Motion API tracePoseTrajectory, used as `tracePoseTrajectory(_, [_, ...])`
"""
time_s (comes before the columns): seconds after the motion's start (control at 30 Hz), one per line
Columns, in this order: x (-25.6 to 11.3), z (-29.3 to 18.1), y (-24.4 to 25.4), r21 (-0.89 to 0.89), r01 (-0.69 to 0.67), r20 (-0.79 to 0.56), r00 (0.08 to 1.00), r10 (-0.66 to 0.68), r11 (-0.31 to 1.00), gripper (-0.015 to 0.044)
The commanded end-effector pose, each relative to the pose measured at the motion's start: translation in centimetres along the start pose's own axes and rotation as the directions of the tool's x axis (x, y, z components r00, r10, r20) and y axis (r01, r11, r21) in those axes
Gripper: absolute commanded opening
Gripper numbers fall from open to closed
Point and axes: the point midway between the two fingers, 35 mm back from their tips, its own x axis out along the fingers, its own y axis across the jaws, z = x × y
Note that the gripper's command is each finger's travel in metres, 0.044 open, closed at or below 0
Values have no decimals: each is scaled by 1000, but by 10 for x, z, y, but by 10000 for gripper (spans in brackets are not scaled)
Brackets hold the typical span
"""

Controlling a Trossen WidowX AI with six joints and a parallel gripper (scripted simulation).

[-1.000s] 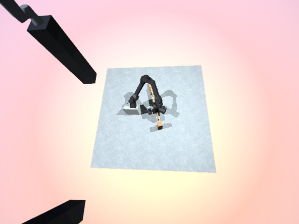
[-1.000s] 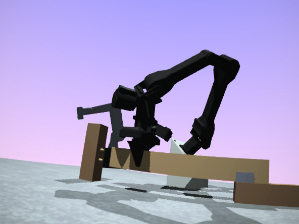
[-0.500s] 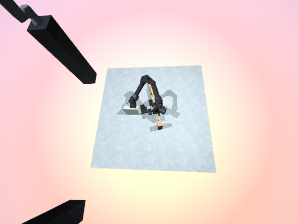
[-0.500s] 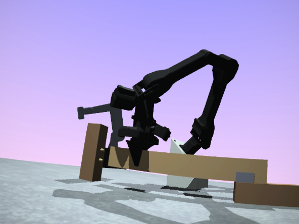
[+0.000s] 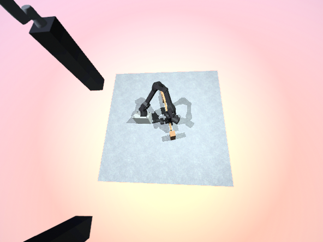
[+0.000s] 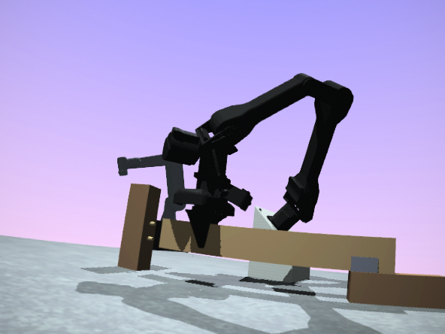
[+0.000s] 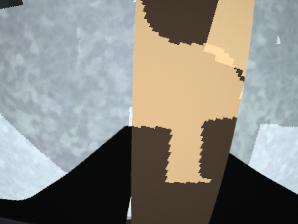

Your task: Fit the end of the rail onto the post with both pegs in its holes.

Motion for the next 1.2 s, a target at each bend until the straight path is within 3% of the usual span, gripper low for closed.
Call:
tracePoseTrajectory(0.0, [-2, -3, -2, -3, 6, -5, 1000, -6, 1000, 0])
tracePoseTrajectory(1.17, [-3, -14, -2, -3, 6, -6, 1000, -6, 1000, 0])
